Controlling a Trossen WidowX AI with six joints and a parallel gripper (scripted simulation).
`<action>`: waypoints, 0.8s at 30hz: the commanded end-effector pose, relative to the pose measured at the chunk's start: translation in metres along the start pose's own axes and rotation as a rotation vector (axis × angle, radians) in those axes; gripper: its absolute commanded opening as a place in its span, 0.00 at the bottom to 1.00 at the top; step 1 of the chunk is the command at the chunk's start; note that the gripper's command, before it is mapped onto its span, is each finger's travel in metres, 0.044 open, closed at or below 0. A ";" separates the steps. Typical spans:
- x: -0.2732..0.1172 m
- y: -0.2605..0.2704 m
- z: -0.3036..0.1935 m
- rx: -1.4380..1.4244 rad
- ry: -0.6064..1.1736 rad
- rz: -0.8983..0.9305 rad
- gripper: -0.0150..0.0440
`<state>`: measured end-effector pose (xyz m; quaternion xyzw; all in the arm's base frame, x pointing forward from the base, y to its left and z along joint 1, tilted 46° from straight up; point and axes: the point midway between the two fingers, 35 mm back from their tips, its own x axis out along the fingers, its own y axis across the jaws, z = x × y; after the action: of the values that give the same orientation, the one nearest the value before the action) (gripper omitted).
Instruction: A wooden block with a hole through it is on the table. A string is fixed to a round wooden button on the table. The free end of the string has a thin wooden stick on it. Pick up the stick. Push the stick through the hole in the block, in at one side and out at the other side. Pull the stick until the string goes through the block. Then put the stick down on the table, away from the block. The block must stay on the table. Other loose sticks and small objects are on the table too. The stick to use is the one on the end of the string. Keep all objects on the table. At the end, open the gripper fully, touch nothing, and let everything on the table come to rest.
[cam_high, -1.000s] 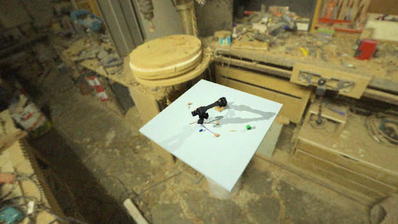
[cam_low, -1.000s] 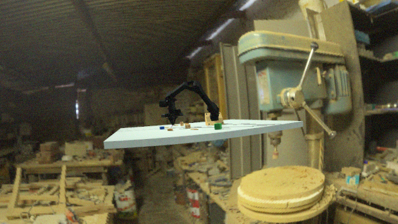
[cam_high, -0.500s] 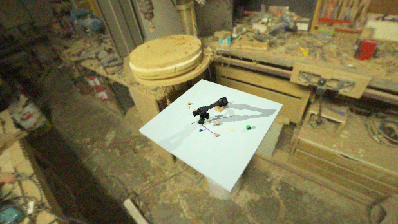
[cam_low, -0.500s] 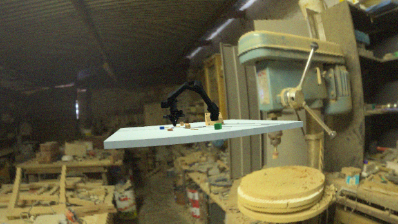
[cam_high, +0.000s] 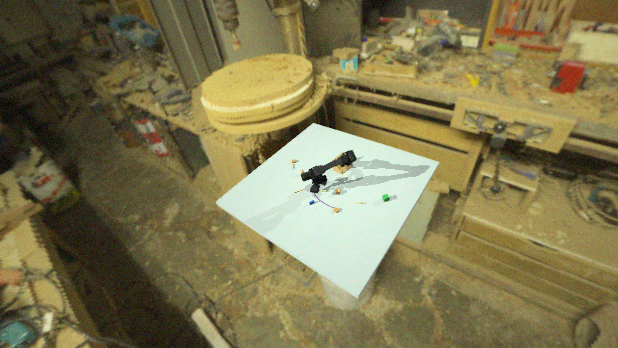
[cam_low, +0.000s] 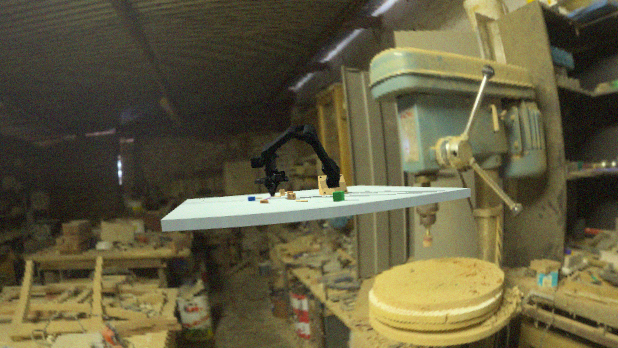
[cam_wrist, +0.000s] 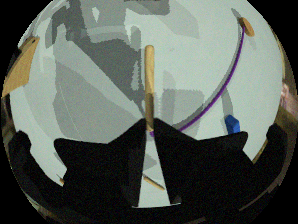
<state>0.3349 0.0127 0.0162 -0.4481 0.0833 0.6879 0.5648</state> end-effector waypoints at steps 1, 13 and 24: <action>-0.001 -0.001 0.008 0.001 0.001 -0.006 0.25; -0.002 -0.002 0.023 0.001 0.000 -0.006 0.25; -0.002 -0.002 0.038 0.001 -0.001 -0.006 0.25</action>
<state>0.3198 0.0324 0.0358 -0.4477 0.0833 0.6881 0.5649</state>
